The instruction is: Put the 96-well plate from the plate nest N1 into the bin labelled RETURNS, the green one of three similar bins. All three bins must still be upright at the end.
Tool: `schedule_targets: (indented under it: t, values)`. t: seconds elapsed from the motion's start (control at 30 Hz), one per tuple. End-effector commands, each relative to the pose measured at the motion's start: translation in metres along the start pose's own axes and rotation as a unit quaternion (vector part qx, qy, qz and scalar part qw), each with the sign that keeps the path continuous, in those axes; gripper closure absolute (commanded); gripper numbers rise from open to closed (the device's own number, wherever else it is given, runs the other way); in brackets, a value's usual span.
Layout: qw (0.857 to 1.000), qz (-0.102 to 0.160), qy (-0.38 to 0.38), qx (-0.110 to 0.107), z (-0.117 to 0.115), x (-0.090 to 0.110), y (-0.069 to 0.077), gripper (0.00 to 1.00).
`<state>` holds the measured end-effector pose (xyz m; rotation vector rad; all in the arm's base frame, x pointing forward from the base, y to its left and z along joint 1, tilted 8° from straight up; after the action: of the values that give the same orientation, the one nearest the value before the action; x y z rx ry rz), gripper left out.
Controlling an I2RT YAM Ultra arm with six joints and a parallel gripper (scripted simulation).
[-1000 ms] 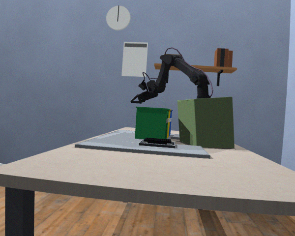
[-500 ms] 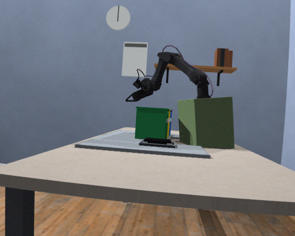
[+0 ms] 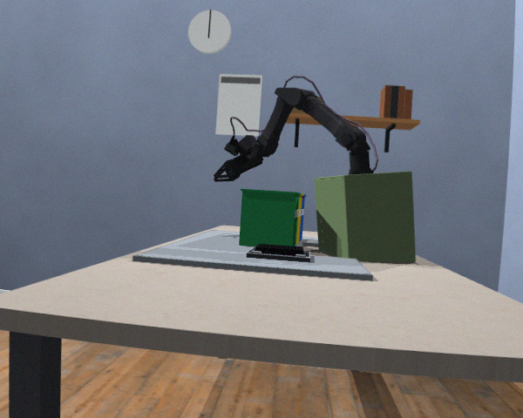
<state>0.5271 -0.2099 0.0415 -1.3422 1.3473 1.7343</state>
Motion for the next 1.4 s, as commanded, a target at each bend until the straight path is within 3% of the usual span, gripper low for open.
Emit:
schedule_targets:
  t: [0.0, 0.17, 0.23, 0.43, 0.53, 0.73, 0.83, 1.1, 1.2, 1.37]
  values:
    - [1.000, 0.006, -0.011, 0.001, 0.012, -0.020, -0.006, 0.00]
    - [1.000, 0.017, -0.024, -0.007, 0.024, -0.019, -0.013, 0.00]
    - [0.998, 0.040, -0.050, -0.024, 0.031, -0.019, -0.019, 0.00]
    - [0.998, 0.037, -0.048, -0.023, 0.059, -0.023, -0.031, 0.00]
    - [0.994, 0.067, -0.076, -0.042, 0.071, -0.027, -0.038, 0.00]
    - [0.994, 0.067, -0.076, -0.042, 0.090, -0.029, -0.045, 0.00]
    - [0.987, 0.103, -0.105, -0.060, 0.101, -0.031, -0.053, 0.00]
    - [0.988, 0.097, -0.101, -0.058, 0.141, -0.033, -0.062, 0.00]
    - [0.981, 0.131, -0.122, -0.071, 0.154, -0.036, -0.066, 0.00]
    - [0.982, 0.129, -0.121, -0.071, 0.169, -0.038, -0.069, 0.00]
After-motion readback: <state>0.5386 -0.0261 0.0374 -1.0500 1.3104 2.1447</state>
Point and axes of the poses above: the point where the finger pads meet when closed, its own y axis back along the fingers, its own z axis across the jaws, x = y × z, the point moved 3 cm from there along y, back along the fingers, and after that the axes turned 8 degrees about y, right-handed, at the moved point
